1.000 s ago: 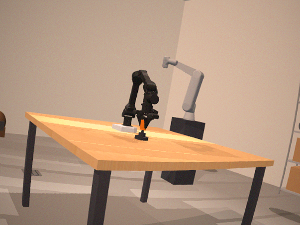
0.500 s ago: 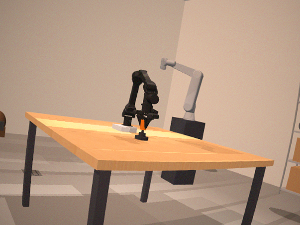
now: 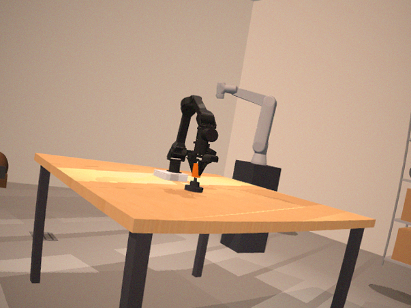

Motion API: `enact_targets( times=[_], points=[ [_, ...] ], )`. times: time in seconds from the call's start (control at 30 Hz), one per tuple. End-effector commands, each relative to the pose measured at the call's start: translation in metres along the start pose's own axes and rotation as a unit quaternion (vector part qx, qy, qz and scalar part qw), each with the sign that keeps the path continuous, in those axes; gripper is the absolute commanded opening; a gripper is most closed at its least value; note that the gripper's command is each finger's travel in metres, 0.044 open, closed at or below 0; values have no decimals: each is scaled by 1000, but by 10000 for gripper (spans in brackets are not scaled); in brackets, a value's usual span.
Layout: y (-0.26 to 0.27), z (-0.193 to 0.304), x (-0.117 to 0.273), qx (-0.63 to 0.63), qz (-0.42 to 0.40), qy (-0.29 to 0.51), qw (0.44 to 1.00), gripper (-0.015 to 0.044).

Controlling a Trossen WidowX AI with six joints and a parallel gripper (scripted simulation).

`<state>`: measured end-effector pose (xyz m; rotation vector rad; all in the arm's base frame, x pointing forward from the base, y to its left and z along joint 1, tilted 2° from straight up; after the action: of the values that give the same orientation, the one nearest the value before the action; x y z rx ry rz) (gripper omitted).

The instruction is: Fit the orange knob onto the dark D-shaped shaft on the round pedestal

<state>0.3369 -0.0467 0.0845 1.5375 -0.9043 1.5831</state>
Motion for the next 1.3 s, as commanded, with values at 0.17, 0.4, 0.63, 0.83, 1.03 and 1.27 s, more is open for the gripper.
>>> enact_targets(
  times=[0.17, 0.4, 0.63, 0.83, 1.03, 1.27],
  points=[
    [1, 0, -2, 78, -2, 2, 997, 0],
    [0, 1, -2, 78, -1, 2, 997, 0],
    [0, 1, -3, 78, -2, 2, 997, 0],
    [1, 0, -3, 78, -2, 2, 997, 0],
    [1, 0, -4, 80, -2, 2, 997, 0],
    [1, 0, -4, 80, -2, 2, 997, 0]
  ],
)
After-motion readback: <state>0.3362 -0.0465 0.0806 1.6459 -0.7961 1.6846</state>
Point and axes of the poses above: the point midway between the two fingers, 35 mm back from their tips, its own x axis back along the fingers, its own y axis across the jaws, z = x × y, the point moved 1 cm from there along x, back along the fingers, and after that the axes turned 13 degrees about x, right-handed, at the moved point
